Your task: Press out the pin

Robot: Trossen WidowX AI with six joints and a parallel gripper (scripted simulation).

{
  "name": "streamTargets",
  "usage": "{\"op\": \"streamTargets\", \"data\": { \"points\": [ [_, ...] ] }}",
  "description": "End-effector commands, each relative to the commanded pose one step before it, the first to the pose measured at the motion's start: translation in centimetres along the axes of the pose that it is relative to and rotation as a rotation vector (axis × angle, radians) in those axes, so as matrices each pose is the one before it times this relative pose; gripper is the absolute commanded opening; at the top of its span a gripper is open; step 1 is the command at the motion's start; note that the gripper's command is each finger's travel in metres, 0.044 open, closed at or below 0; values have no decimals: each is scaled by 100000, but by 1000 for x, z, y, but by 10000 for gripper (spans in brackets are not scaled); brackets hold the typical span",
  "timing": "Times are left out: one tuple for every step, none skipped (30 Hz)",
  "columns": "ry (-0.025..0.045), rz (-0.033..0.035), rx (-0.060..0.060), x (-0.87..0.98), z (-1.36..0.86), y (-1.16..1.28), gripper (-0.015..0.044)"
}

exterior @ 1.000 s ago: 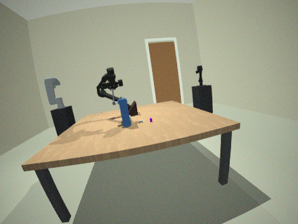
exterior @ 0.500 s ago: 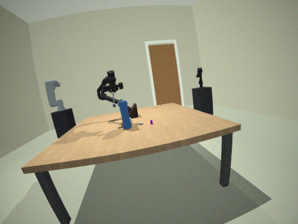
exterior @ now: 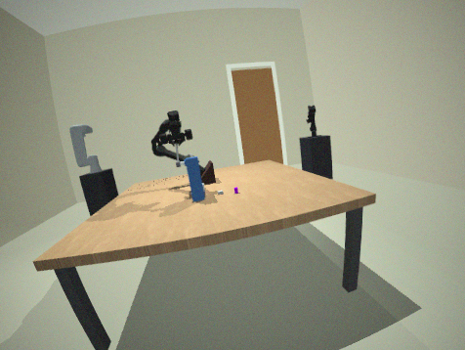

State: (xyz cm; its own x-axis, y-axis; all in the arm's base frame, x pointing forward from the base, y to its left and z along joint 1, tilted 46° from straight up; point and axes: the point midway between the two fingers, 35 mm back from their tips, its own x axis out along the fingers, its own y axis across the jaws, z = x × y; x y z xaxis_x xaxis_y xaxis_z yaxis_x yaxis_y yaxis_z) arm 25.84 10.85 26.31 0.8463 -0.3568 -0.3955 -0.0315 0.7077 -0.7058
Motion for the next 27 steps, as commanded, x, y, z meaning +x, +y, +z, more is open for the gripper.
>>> {"op": "streamTargets", "data": {
  "points": [
    [528, -167, -618, -29, -535, -18, 0],
    [0, 0, -2, -6, -50, 0, 0],
    [0, 0, -2, -6, -50, 0, 0],
    [0, 0, -2, -6, -50, 0, 0],
    [0, 0, -2, -6, -50, 0, 0],
    [0, 0, -2, -6, -50, 0, 0],
    [0, 0, -2, -5, -50, 0, 0],
    [0, 0, -2, -5, -50, 0, 0],
    [0, 0, -1, -5, -50, 0, 0],
    [0, 0, -1, -5, -50, 0, 0],
    [0, 0, -1, -5, -50, 0, 0],
    [0, 0, -1, -5, -50, 0, 0],
    [0, 0, -1, -4, -50, 0, 0],
    [0, 0, -1, -4, -50, 0, 0],
    [0, 0, -1, -4, -50, 0, 0],
    [0, 0, -1, -4, -50, 0, 0],
    [0, 0, -1, -4, -50, 0, 0],
    [0, 0, -1, -4, -50, 0, 0],
    [0, 0, -1, -3, -50, 0, 0],
    [0, 0, -1, -3, -50, 0, 0],
    [0, 0, -1, -3, -50, 0, 0],
    [0, 0, -1, -3, -50, 0, 0],
    [0, 0, -1, -3, -50, 0, 0],
    [0, 0, -1, -3, -50, 0, 0],
    [0, 0, -1, -2, -50, 0, 0],
    [0, 0, -1, -2, -50, 0, 0],
    [0, 0, -1, -2, -50, 0, 0]
  ]
}}
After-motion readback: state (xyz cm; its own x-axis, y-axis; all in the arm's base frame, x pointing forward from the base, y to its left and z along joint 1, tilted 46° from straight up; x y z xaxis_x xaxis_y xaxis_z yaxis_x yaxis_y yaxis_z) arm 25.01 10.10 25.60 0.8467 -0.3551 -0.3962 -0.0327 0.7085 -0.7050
